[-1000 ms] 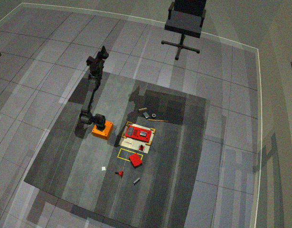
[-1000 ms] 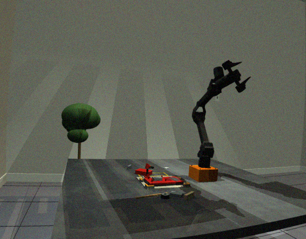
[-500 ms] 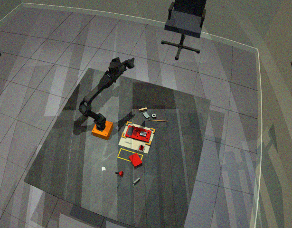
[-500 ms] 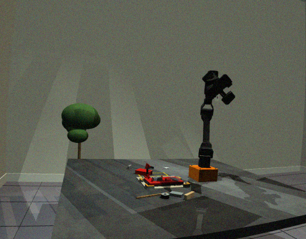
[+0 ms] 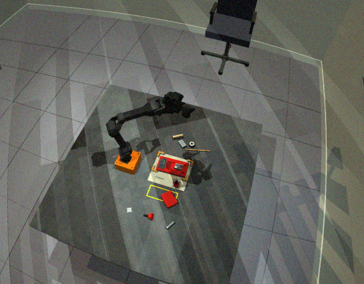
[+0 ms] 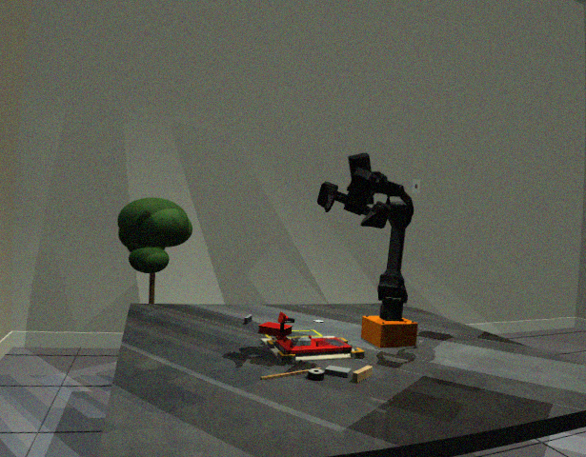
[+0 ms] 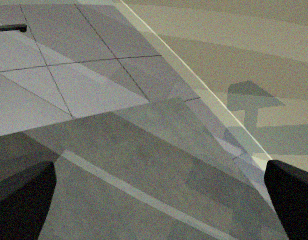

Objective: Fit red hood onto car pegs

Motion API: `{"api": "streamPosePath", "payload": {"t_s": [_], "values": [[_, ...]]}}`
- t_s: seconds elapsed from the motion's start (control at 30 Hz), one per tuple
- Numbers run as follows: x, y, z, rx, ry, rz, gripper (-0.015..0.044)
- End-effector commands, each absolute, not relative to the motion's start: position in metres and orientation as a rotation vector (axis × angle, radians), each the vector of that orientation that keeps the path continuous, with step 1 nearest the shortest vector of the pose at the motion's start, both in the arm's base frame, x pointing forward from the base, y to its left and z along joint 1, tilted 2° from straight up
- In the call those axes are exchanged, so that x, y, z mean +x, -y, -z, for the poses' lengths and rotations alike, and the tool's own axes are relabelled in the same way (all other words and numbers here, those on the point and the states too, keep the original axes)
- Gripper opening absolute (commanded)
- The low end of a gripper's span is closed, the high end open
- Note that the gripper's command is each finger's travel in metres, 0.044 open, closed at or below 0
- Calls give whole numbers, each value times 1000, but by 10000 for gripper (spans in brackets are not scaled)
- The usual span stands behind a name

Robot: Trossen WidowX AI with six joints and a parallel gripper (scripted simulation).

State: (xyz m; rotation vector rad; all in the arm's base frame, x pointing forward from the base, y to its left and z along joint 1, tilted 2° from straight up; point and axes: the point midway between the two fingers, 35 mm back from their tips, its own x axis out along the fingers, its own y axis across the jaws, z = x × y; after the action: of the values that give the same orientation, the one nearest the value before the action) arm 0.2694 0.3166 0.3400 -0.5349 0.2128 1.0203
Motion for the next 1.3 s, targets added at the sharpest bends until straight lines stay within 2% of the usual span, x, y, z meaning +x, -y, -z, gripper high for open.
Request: {"api": "streamPosePath", "payload": {"t_s": [0.0,0.23,0.53,0.73,0.97,1.27], "values": [[317,-283,-300,-469,-418,-870,440],[380,-204,-234,-308,-741,-584,440],[411,-92,-163,-36,-1054,-217,440],[408,-2,-111,173,-1258,99,440],[376,95,-57,429,-1461,463,440],[372,104,-52,455,-1480,495,440]]}}
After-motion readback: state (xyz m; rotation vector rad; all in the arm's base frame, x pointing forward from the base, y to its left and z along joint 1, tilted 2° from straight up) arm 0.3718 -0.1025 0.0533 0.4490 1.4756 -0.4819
